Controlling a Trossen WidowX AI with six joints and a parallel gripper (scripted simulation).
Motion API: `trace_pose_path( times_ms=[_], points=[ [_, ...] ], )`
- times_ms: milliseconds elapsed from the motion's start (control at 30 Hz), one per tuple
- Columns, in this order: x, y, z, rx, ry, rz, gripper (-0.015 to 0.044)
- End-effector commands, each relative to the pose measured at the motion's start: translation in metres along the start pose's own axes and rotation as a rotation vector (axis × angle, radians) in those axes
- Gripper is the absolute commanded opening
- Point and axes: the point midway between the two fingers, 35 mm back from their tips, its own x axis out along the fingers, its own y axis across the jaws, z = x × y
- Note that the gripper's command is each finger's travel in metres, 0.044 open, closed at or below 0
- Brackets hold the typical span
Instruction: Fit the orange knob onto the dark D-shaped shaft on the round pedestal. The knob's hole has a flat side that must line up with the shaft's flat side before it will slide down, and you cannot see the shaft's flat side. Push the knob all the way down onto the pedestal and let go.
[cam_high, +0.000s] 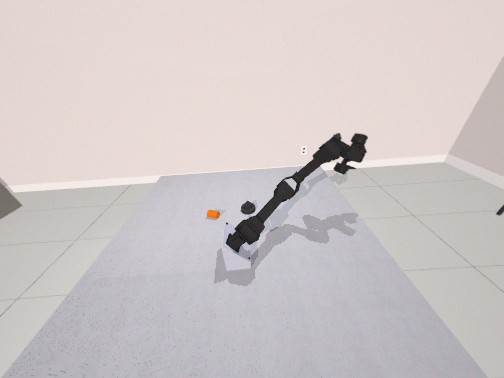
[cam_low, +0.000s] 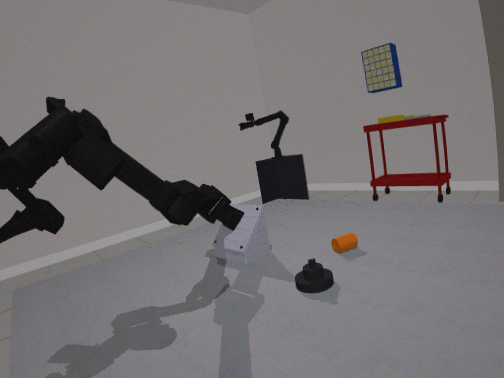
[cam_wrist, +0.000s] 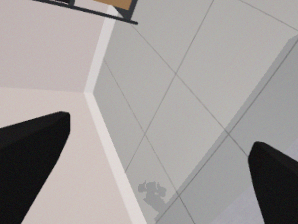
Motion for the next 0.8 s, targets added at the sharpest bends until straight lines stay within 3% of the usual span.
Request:
trace_pose_path(
  times_ms=[0,100,367,533,767],
  points=[
    [0.0,0.001,0.004,0.022,-0.007,0.004,0.0426],
    [-0.008,0.031,0.075,0.277,-0.103,0.126,0.044],
    [-0.052,0.084,0.192,0.567,-0.235,0.416,0.044],
    [-0.12,0.118,0.276,0.737,-0.32,0.705,0.044],
    [-0.249,0.151,0.352,0.864,-0.372,1.143,0.044]
  ],
)
